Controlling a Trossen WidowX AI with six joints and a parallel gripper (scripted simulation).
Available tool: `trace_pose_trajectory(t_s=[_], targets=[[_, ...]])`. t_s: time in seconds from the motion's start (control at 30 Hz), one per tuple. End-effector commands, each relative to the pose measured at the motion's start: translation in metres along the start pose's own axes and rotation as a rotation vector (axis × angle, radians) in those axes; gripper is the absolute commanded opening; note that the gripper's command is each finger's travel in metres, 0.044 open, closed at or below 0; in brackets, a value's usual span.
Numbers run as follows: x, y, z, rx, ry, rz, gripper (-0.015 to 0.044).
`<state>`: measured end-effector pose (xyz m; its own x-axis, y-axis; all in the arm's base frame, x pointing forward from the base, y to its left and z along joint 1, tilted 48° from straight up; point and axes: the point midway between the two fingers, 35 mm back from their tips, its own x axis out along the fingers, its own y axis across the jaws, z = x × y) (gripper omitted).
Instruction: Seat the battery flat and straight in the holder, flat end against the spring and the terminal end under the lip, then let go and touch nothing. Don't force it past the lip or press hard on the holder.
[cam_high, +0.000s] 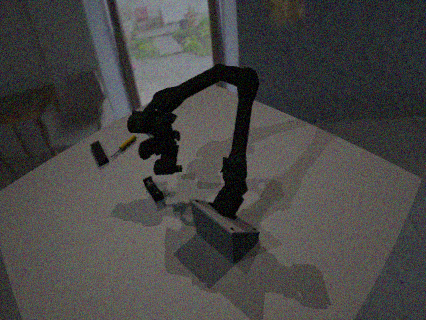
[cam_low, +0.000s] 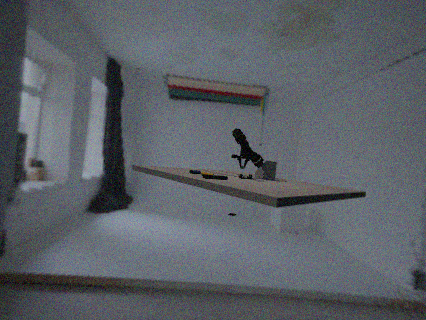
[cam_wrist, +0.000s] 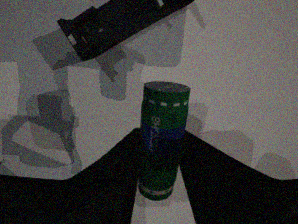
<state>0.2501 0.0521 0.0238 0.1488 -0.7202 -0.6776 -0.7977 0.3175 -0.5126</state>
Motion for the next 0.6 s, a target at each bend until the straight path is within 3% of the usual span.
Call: trace_pose_trajectory(t_s=[0.0, 0.57], targets=[[-0.002, 0.002, 0.012, 0.161, 0.000, 0.003, 0.0075], [-0.007, 0.021, 0.069, 0.905, 0.000, 0.003, 0.0075]])
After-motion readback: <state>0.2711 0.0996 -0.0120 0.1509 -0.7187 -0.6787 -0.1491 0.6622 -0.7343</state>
